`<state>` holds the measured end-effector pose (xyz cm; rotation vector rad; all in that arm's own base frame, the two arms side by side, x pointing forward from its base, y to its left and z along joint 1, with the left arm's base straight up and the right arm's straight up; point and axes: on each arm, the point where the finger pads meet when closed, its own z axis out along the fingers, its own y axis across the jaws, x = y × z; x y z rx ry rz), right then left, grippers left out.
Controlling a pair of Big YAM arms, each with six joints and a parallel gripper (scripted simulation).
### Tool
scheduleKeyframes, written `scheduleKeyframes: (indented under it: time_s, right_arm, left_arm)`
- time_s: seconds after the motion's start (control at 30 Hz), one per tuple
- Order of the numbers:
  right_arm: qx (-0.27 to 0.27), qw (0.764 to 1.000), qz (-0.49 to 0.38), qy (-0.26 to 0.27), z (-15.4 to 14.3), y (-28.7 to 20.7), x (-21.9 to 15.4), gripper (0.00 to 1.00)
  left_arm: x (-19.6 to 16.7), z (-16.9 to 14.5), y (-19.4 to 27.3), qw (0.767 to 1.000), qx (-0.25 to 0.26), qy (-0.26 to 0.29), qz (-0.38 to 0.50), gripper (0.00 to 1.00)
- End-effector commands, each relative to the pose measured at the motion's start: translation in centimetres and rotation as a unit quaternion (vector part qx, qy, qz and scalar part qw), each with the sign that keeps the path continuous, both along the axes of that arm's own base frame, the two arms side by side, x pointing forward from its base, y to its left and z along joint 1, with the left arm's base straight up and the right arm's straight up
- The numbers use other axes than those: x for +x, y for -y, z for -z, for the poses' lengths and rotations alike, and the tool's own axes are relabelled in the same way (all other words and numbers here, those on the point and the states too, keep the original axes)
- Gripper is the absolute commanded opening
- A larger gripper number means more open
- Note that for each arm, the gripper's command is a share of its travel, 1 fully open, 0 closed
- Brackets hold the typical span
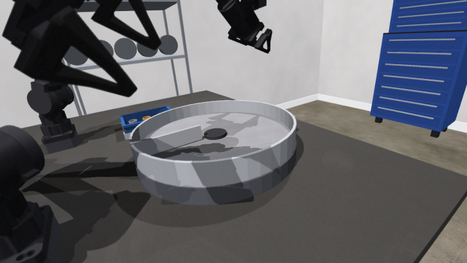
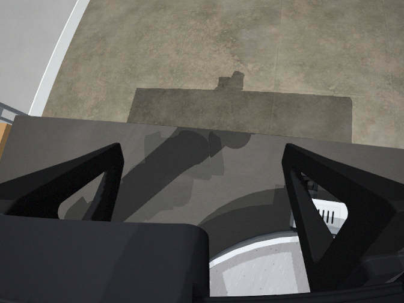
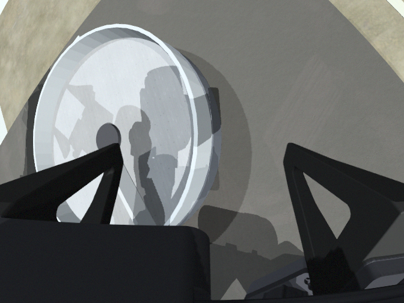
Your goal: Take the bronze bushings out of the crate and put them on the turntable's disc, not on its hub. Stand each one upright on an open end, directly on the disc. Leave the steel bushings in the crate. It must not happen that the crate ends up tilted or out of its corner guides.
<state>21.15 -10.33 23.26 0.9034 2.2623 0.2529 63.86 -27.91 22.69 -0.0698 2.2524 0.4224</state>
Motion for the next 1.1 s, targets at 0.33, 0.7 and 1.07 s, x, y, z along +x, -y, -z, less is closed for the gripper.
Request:
scheduleKeyframes:
  time_s: [0.33, 0.7, 1.07]
  right_arm:
    - [-0.007, 1.0, -0.001, 0.007, -0.9, 0.2, 0.2, 1.0]
    - [-0.014, 1.0, 0.006, 0.011, -1.2, 0.8, 0.4, 1.0]
    - [-0.128, 0.983, 0.121, 0.05, -6.9, 12.2, 1.3, 1.0]
  left_arm:
    - [0.1, -0.9, 0.1, 1.0, -0.005, 0.008, -0.001, 1.0]
    - [0.7, -2.3, 0.4, 1.0, -0.013, 0.021, -0.001, 1.0]
    - [0.7, -2.3, 0.4, 1.0, -0.013, 0.021, -0.001, 1.0]
